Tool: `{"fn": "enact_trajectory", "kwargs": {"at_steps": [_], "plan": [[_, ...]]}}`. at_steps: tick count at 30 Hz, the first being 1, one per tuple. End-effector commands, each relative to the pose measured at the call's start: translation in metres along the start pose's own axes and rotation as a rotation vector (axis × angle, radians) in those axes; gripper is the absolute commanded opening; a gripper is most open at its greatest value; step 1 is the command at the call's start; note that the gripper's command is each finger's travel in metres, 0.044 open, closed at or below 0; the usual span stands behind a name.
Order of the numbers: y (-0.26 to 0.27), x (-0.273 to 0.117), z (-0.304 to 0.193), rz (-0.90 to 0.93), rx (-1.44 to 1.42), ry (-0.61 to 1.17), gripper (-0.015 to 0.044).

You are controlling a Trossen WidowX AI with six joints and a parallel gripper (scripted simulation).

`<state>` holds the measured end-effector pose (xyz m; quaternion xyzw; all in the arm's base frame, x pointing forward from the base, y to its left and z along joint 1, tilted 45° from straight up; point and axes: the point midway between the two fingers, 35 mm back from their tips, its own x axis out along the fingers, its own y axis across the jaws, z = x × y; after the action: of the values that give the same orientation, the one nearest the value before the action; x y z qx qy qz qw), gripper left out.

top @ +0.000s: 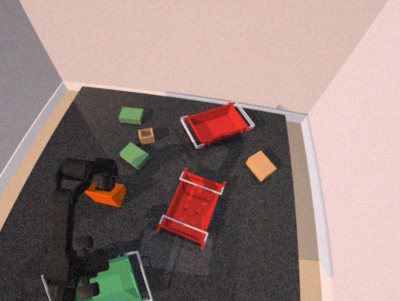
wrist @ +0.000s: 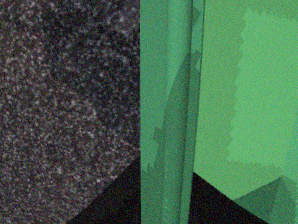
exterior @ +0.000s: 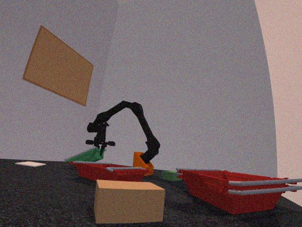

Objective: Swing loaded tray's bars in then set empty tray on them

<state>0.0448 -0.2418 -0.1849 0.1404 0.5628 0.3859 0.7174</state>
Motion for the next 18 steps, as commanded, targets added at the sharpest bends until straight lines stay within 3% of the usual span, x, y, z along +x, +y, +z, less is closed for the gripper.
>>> {"fn": "enact_trajectory", "kwargs": {"at_steps": [1, 18], "plan": [[-0.01, -0.02, -0.003, -0.038, -0.009, 0.012, 0.0], [-0.024, -0.085, -0.006, -0.039, -0.009, 0.013, 0.0]]}}
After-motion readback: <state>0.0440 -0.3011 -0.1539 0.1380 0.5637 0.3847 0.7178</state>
